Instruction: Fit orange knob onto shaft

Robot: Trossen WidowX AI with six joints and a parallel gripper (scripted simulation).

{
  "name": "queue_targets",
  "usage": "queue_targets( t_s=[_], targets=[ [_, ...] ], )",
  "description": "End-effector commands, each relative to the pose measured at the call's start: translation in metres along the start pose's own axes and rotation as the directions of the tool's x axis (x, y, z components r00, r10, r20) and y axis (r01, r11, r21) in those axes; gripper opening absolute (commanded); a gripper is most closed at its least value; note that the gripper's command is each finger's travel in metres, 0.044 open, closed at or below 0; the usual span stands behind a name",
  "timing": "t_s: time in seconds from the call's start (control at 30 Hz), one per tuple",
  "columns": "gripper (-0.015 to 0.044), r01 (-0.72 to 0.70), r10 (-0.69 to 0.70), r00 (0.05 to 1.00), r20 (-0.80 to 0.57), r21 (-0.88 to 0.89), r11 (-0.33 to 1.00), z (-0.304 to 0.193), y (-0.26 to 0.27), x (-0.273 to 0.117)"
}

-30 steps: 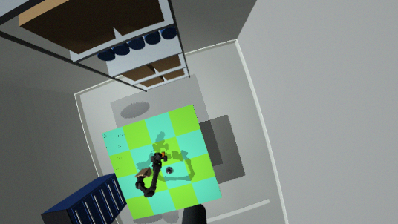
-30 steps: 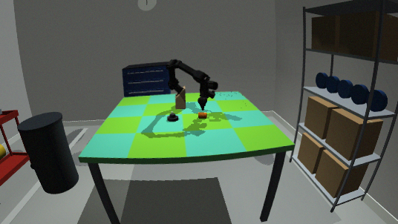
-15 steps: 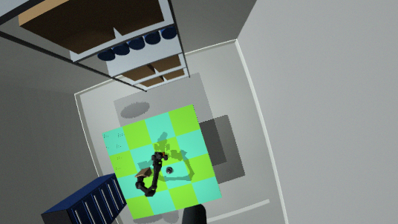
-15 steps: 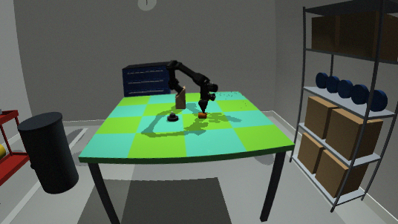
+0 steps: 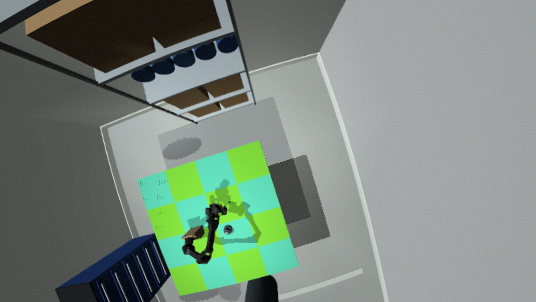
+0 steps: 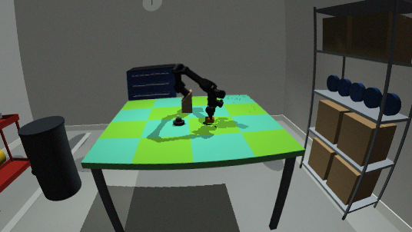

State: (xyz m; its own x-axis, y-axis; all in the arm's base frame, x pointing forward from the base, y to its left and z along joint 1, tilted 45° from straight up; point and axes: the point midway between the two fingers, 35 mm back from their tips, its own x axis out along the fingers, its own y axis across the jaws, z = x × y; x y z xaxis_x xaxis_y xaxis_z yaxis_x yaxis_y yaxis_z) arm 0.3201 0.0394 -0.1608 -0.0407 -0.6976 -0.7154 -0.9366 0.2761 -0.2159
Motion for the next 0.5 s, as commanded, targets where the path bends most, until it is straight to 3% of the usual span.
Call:
queue_targets(
  t_s=[0.0,0.37,0.47],
  targets=[
    [0.044,-0.003,0.003,1.0,-0.006,-0.004,1.0,-0.002,0.001,0.008],
    [0.044,-0.002,0.002,1.0,-0.008,-0.004,1.0,-0.002,0.002,0.024],
    [0.0361,-0.002,0.002,1.0,-0.008,-0.004,1.0,-0.002,0.002,0.024]
  ],
)
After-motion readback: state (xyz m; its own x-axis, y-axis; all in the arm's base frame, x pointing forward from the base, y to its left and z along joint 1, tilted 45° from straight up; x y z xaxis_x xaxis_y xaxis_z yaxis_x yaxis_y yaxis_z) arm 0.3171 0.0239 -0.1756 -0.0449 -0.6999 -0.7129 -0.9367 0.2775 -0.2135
